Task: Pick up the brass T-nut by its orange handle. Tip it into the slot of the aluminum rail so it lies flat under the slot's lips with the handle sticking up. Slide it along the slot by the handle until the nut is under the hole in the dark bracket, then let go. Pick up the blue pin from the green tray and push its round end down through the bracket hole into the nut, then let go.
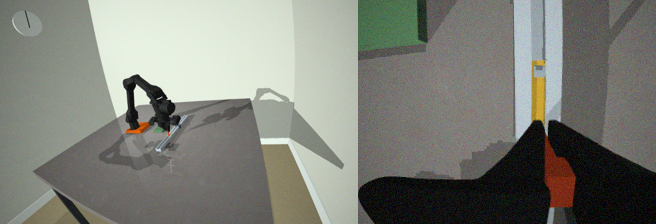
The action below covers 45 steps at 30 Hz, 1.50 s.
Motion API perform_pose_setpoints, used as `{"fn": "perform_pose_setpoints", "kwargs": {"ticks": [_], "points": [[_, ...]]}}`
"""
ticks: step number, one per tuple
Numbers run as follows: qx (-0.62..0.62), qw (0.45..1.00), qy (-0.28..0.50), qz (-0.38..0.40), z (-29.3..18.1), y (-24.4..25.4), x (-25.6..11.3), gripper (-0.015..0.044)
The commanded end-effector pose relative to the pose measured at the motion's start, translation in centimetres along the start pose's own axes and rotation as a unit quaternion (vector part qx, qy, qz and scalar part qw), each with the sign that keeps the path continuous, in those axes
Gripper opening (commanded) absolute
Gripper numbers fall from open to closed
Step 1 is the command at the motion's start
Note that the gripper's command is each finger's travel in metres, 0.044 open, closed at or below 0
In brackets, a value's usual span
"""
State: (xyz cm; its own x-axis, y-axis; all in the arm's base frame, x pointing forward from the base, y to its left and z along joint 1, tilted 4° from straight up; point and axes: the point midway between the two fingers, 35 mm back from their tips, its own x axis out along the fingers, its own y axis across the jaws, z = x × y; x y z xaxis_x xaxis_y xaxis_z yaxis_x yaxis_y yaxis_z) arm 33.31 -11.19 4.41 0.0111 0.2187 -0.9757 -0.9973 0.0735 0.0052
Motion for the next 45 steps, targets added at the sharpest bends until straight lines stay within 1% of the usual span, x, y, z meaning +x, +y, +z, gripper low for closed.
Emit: {"fn": "perform_pose_setpoints", "kwargs": {"ticks": [1,45], "points": [[-0.001,1.0,-0.003,0.001,0.9,0.2,0.3,-0.015],[-0.001,1.0,-0.006,0.001,6.3,0.1,1.5,-0.015]]}}
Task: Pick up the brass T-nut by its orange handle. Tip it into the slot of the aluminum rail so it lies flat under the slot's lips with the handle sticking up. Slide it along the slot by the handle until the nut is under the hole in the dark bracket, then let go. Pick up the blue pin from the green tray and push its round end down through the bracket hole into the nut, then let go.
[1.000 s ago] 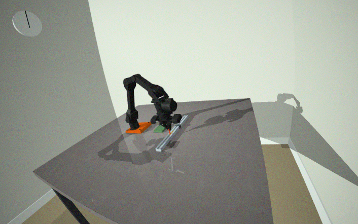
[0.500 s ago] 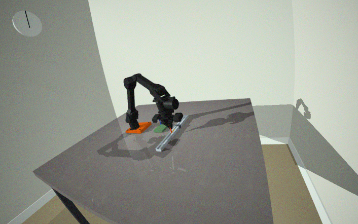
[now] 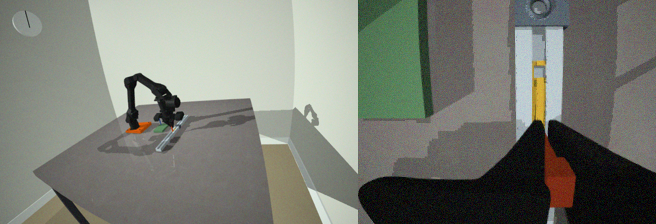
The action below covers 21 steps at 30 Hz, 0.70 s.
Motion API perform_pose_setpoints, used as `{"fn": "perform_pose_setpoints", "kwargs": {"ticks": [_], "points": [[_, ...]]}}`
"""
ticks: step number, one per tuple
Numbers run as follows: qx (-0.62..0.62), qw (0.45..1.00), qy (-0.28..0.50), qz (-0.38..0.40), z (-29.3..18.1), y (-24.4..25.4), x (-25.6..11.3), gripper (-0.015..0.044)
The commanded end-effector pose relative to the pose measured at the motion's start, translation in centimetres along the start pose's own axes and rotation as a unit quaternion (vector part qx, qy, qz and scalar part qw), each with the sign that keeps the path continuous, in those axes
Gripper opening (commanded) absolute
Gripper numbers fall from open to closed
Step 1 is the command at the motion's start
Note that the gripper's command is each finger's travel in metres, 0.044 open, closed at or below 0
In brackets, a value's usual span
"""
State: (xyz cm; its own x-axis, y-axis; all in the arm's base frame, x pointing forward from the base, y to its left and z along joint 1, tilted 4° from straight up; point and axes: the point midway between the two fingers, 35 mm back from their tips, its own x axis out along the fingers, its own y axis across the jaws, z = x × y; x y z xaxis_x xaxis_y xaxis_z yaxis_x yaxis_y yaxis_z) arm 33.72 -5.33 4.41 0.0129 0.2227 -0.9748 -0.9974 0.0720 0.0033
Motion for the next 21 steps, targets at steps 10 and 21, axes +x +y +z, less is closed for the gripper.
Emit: {"fn": "perform_pose_setpoints", "kwargs": {"ticks": [10,21], "points": [[0.0,1.0,-0.005,0.002,1.9,0.1,0.5,-0.015],[0.0,1.0,-0.005,0.002,3.3,0.1,0.8,-0.015]]}}
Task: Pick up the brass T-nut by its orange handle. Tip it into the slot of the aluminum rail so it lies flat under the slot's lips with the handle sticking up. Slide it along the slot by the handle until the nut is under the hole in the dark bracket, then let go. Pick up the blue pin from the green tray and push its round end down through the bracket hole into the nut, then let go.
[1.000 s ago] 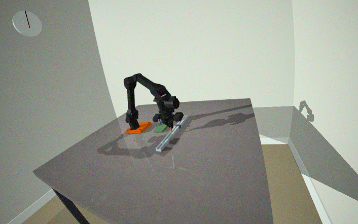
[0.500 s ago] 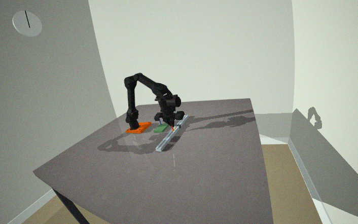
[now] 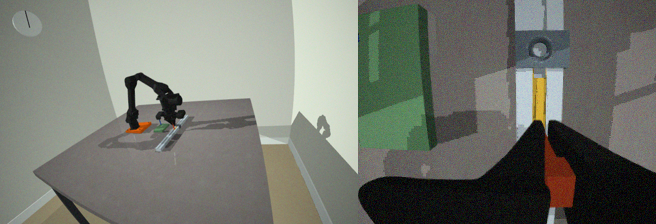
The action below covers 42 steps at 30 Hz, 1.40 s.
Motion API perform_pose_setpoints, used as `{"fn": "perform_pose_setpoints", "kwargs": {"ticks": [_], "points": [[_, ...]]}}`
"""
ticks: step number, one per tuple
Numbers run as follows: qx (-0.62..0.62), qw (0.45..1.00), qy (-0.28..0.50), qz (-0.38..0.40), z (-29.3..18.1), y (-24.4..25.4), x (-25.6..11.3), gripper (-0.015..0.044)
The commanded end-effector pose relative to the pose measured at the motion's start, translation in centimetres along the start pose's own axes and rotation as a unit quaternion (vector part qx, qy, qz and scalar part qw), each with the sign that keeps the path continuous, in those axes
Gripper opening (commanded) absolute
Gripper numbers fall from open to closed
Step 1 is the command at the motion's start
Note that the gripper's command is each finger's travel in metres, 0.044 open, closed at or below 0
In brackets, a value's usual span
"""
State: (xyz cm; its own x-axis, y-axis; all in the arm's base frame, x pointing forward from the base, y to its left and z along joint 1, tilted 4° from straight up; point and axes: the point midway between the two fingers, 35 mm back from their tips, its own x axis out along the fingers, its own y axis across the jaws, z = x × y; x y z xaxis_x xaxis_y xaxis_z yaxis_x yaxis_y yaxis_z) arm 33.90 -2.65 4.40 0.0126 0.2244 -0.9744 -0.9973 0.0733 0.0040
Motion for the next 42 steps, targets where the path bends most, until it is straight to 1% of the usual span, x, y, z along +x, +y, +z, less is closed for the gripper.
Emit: {"fn": "perform_pose_setpoints", "kwargs": {"ticks": [1,42], "points": [[-0.001,1.0,-0.005,0.001,0.83,0.09,0.25,-0.015],[-0.001,1.0,-0.005,0.001,1.33,0.09,0.35,-0.015]]}}
